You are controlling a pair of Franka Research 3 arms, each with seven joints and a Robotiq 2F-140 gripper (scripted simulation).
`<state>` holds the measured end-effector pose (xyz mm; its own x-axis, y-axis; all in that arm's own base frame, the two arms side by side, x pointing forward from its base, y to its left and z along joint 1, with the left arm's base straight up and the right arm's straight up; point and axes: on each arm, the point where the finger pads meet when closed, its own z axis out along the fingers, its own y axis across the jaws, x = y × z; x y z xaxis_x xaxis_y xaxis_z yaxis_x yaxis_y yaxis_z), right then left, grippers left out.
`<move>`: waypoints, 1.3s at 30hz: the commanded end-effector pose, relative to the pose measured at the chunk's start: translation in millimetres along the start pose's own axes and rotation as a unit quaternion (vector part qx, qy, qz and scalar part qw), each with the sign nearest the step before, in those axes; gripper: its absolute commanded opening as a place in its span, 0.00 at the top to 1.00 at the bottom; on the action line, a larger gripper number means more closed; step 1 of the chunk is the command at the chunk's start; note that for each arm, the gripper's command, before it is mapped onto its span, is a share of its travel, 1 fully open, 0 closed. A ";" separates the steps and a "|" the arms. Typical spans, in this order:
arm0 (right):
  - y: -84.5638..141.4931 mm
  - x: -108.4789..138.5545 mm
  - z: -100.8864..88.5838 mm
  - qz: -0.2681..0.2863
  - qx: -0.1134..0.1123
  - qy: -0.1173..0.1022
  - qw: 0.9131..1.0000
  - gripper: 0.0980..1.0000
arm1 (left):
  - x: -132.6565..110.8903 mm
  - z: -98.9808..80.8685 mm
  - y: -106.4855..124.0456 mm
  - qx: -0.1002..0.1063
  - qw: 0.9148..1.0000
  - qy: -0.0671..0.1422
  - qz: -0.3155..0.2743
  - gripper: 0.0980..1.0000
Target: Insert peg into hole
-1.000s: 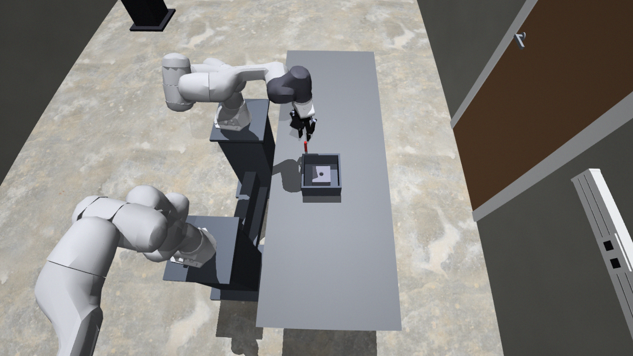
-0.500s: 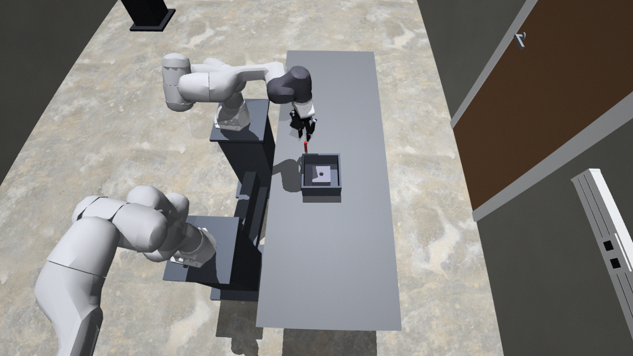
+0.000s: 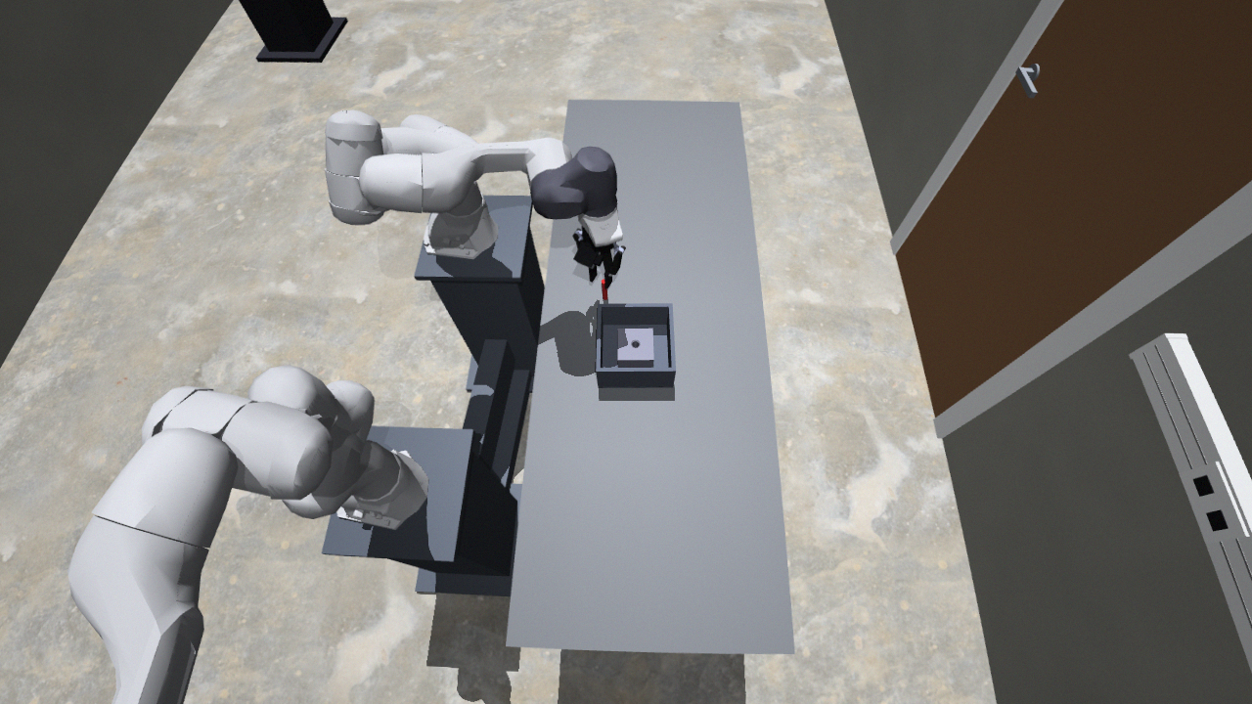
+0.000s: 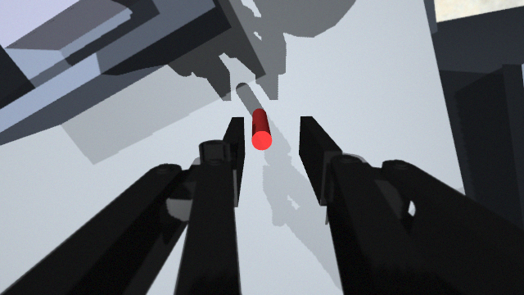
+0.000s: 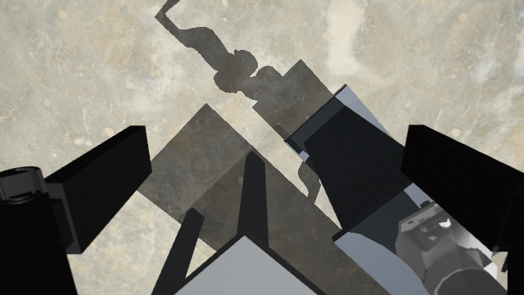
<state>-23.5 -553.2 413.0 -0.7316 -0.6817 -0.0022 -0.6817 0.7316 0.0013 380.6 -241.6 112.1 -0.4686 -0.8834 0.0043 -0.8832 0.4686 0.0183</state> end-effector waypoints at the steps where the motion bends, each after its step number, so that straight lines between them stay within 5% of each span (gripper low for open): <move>1: -0.9 0.2 0.1 0.003 0.001 0.001 1.000 0.00 | -2.3 7.5 -6.3 0.009 1.000 -0.002 0.003 0.75; 10: -0.9 0.2 0.1 0.003 0.001 0.001 1.000 0.00 | -2.4 22.7 -6.7 0.009 1.000 -0.002 0.003 0.75; 28: -0.9 0.2 0.1 0.003 0.001 0.001 1.000 0.00 | -2.4 23.2 -6.7 0.009 1.000 -0.002 0.003 0.75; 29: -0.9 0.2 0.1 0.003 0.001 0.001 1.000 0.00 | -2.4 23.2 -6.7 0.009 1.000 -0.002 0.003 1.00; 39: -0.9 0.2 0.1 0.003 0.001 0.001 1.000 0.00 | -2.4 23.2 -6.7 0.009 1.000 -0.002 0.003 1.00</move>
<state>-23.5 -553.2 413.0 -0.7316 -0.6817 -0.0022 -0.6817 0.7316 0.0013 386.6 -242.6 89.1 -0.4732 -0.8810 -0.0009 -0.8810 0.4732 0.0022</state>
